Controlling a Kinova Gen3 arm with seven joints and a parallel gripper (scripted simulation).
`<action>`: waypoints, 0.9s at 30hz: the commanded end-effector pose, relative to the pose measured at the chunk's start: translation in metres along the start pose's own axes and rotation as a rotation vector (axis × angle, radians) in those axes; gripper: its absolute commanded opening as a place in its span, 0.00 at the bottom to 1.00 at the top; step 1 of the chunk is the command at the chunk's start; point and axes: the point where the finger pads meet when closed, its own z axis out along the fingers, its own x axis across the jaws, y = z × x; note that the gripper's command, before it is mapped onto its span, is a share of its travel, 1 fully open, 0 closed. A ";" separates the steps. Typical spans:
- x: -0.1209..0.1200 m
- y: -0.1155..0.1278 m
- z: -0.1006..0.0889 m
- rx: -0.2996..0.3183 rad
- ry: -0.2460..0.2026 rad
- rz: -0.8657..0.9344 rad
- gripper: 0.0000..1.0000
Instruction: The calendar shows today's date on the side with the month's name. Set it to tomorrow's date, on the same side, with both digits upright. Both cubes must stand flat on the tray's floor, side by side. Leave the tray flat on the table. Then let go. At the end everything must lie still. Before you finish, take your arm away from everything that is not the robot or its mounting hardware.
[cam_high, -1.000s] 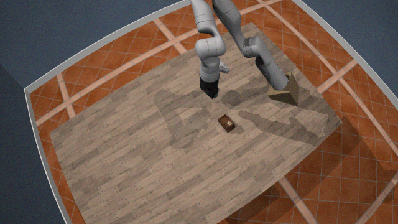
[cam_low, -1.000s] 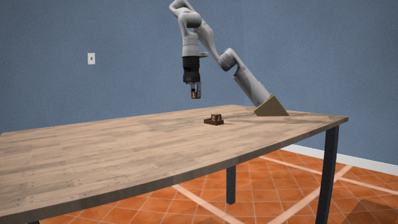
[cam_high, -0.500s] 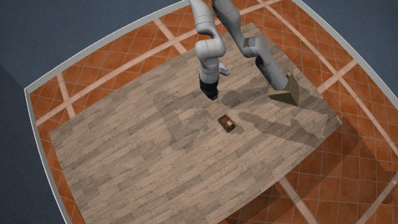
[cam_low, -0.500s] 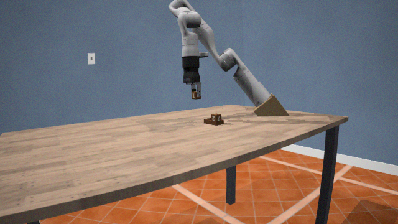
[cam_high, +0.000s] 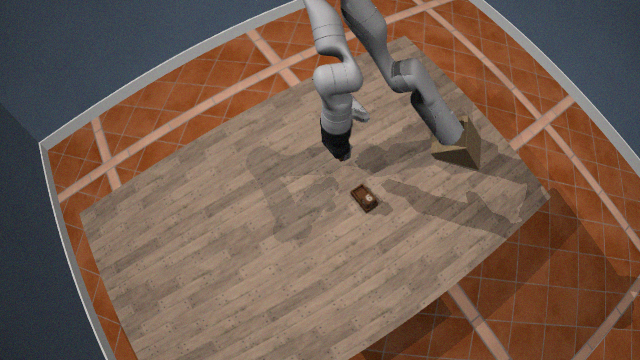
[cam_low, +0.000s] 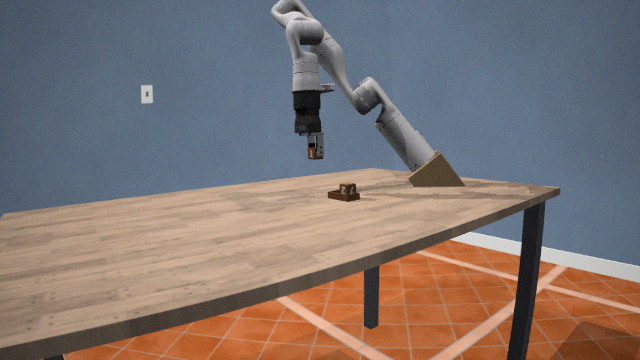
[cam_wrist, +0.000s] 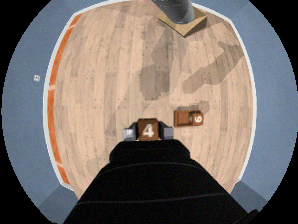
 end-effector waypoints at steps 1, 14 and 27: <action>0.000 0.000 0.000 -0.001 0.000 0.000 0.60; 0.000 0.000 0.025 -0.001 0.000 0.000 0.60; 0.001 0.000 0.072 -0.001 0.000 0.000 0.60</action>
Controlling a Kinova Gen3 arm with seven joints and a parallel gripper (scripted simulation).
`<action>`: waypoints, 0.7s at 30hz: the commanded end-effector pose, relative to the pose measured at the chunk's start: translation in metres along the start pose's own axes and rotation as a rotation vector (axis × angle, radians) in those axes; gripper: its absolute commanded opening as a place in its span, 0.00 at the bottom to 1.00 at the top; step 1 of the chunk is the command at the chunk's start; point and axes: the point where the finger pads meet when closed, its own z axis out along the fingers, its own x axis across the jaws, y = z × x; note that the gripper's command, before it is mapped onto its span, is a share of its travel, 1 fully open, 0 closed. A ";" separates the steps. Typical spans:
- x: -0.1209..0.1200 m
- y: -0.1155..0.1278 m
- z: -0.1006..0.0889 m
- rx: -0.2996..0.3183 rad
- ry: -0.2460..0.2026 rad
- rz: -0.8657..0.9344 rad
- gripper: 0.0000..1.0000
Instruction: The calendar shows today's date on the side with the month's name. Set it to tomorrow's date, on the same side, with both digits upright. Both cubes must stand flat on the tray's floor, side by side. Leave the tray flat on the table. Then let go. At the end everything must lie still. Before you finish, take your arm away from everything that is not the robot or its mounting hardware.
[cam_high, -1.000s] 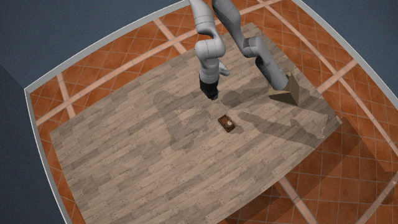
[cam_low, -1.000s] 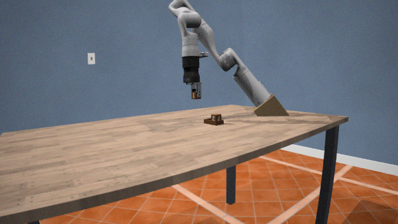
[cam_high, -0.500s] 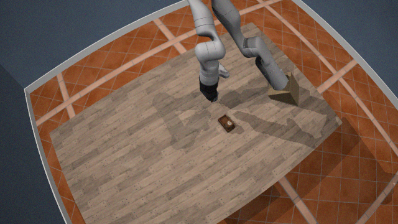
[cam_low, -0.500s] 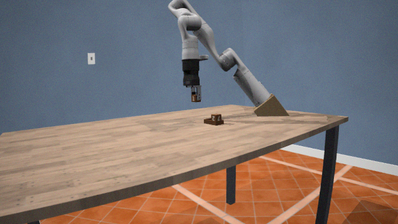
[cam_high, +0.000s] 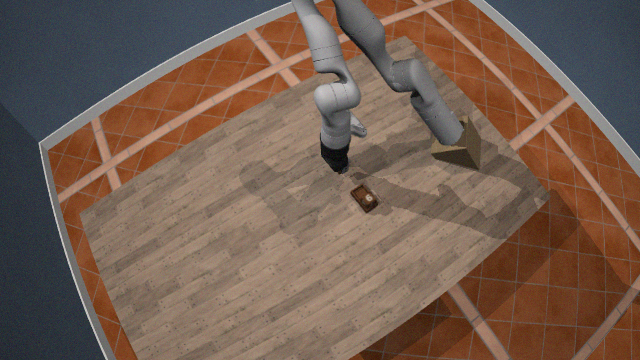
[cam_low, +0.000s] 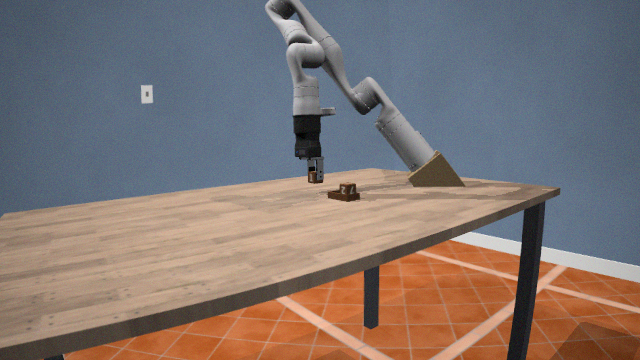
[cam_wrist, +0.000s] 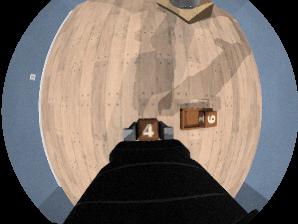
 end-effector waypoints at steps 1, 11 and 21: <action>-0.002 -0.005 0.008 0.018 -0.011 -0.006 0.60; -0.002 -0.006 0.027 0.018 -0.011 -0.006 0.60; -0.002 -0.006 0.028 0.018 -0.011 -0.006 0.60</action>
